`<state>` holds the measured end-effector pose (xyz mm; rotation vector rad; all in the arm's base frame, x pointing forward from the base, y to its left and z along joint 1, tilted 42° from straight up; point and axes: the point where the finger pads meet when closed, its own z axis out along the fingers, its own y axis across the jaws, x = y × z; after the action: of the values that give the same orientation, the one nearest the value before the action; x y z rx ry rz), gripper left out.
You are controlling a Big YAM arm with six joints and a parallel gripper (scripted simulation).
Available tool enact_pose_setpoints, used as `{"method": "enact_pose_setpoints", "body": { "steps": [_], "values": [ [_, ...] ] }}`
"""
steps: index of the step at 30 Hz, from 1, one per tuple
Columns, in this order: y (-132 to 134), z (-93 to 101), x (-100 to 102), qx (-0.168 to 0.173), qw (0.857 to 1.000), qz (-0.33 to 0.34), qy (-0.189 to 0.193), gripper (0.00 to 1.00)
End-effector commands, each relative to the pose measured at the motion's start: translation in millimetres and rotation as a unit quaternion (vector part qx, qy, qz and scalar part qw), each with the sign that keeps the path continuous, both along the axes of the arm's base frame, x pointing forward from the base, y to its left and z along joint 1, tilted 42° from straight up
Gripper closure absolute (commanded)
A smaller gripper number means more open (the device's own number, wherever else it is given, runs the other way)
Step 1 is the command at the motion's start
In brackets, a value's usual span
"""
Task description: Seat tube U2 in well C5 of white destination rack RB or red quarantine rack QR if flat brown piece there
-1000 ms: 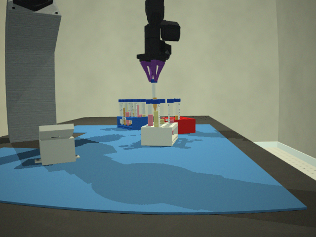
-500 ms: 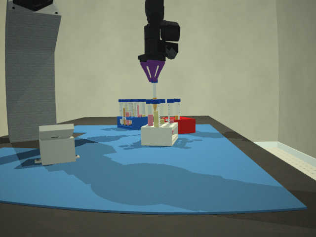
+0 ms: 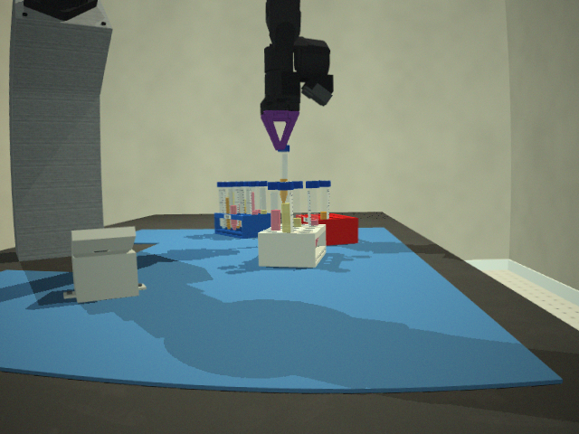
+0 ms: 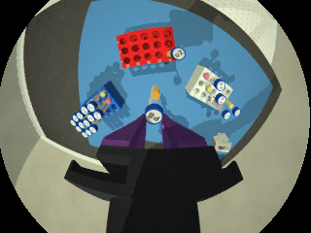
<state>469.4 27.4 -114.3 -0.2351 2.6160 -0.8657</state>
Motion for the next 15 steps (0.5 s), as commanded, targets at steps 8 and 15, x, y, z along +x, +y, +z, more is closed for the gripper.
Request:
{"method": "enact_pose_setpoints", "body": {
  "steps": [8,15],
  "values": [
    [10.5,4.6,6.2,0.069,0.987,-0.107,-0.096,1.00],
    [19.6,-17.9,-19.2,0.064,0.989,-0.102,-0.086,1.00]
  ]
}}
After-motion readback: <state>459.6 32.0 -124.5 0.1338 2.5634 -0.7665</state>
